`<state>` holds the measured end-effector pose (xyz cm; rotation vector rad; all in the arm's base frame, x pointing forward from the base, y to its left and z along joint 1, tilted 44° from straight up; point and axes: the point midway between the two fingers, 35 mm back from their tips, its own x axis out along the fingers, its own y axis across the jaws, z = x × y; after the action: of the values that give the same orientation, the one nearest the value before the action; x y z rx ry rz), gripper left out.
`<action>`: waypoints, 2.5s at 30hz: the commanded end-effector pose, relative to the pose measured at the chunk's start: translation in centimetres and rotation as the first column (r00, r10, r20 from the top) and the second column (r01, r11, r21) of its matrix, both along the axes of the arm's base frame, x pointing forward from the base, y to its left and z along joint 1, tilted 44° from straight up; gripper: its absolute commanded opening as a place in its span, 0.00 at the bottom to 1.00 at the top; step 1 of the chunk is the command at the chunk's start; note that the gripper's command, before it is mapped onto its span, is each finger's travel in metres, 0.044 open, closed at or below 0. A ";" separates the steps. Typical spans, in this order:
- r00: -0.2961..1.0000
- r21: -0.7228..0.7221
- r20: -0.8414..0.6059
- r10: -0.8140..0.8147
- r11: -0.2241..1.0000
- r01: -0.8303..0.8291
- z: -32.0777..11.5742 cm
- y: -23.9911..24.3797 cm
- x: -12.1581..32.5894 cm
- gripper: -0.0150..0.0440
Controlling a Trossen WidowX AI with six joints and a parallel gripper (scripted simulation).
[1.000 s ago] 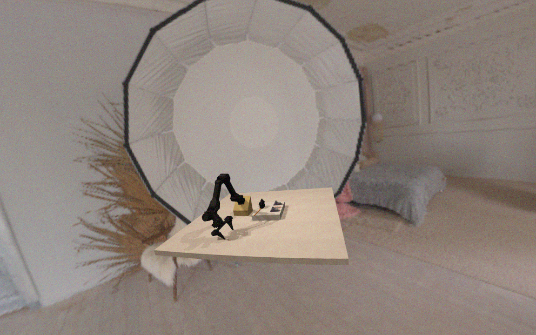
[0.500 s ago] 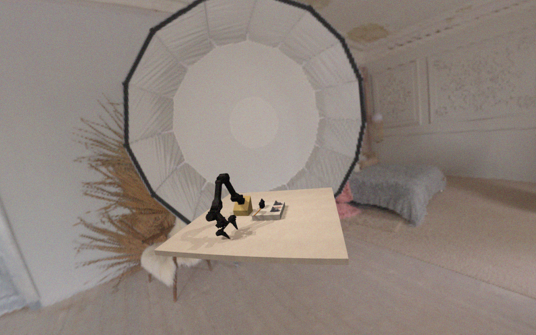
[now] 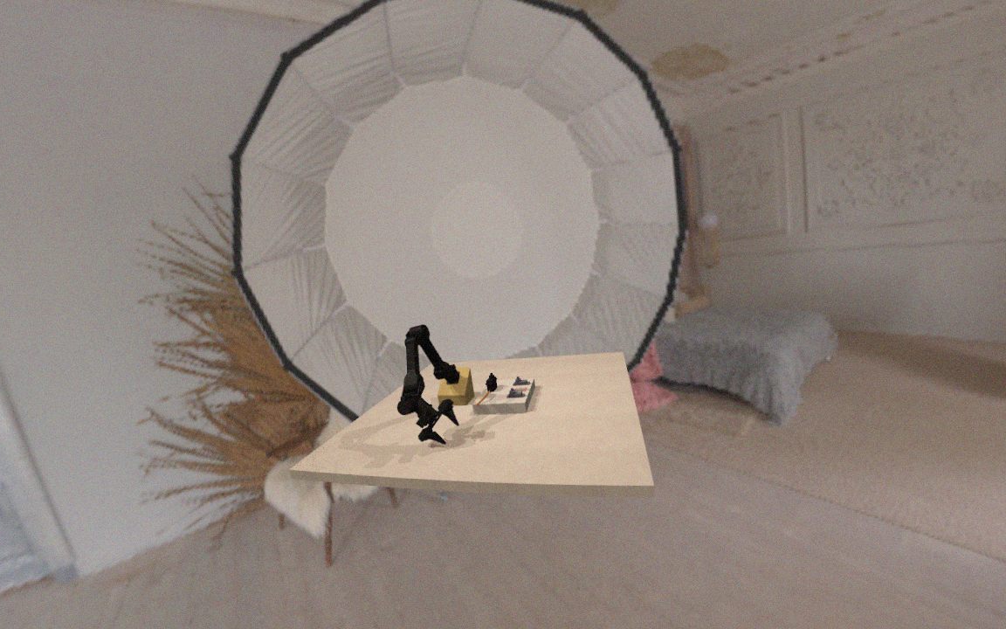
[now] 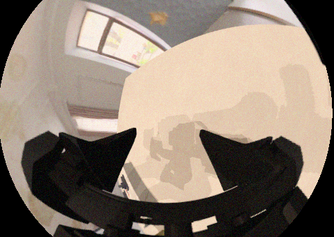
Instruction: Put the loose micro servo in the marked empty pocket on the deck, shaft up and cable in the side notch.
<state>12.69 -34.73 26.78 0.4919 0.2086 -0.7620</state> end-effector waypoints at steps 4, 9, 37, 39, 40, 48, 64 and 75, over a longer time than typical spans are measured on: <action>1.000 0.128 -0.005 0.004 0.992 -0.003 -2.5 1.3 2.8 1.00; 1.000 0.275 -0.011 0.029 0.961 -0.025 -5.1 3.2 6.0 1.00; 0.901 0.745 -0.427 -0.074 0.536 0.397 -18.3 20.1 14.9 1.00; 0.875 0.729 -0.477 -0.087 0.516 0.449 -19.1 21.6 14.9 1.00; 0.860 0.718 -0.501 -0.095 0.509 0.474 -19.5 22.4 14.8 1.00; 0.730 0.583 -0.659 -0.181 0.490 0.648 -21.9 27.6 13.5 1.00; 0.577 0.246 -0.674 -0.461 0.596 0.764 -23.4 34.3 9.3 1.00; 0.648 0.107 -0.492 -0.581 0.698 0.708 -22.7 36.9 7.4 1.00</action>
<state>20.50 1.97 3.95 0.7278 0.6332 -1.5939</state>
